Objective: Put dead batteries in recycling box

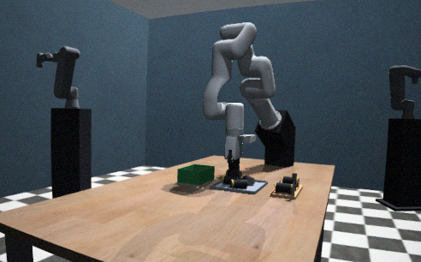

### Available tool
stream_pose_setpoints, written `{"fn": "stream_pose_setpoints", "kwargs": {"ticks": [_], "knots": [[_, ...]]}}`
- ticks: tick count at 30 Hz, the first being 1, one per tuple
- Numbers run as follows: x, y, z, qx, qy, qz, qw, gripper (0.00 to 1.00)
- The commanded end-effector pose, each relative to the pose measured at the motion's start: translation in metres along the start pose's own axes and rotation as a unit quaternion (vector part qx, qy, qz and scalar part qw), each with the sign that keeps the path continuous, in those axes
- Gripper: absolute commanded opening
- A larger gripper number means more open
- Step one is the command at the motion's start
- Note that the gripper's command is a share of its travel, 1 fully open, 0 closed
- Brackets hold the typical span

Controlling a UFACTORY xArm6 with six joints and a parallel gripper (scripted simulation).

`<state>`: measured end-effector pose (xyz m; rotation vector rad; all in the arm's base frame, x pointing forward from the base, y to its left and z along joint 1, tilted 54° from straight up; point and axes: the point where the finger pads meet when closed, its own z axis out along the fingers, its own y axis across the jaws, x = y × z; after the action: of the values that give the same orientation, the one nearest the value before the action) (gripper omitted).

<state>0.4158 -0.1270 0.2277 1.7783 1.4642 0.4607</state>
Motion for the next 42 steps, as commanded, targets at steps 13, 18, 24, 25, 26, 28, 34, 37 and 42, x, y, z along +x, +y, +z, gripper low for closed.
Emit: {"fn": "stream_pose_setpoints", "kwargs": {"ticks": [13,18,24,25,26,28,34,37,42], "knots": [[0.0002,0.0015,0.0126,-0.027,-0.003,0.001,1.0,0.28],[0.0002,0.0015,0.0126,-0.027,-0.003,0.001,1.0,0.28],[0.0002,0.0015,0.0126,-0.027,-0.003,0.001,1.0,0.51],[0.0002,0.0015,0.0126,-0.027,-0.003,0.001,1.0,0.51],[0.0002,0.0015,0.0126,-0.027,-0.003,0.001,1.0,0.51],[0.0002,0.0015,0.0126,-0.027,-0.003,0.001,1.0,0.51],[0.0002,0.0015,0.0126,-0.027,-0.003,0.001,1.0,0.51],[0.0002,0.0015,0.0126,-0.027,-0.003,0.001,1.0,0.51],[0.0002,0.0015,0.0125,-0.027,-0.003,0.001,1.0,0.51]]}}
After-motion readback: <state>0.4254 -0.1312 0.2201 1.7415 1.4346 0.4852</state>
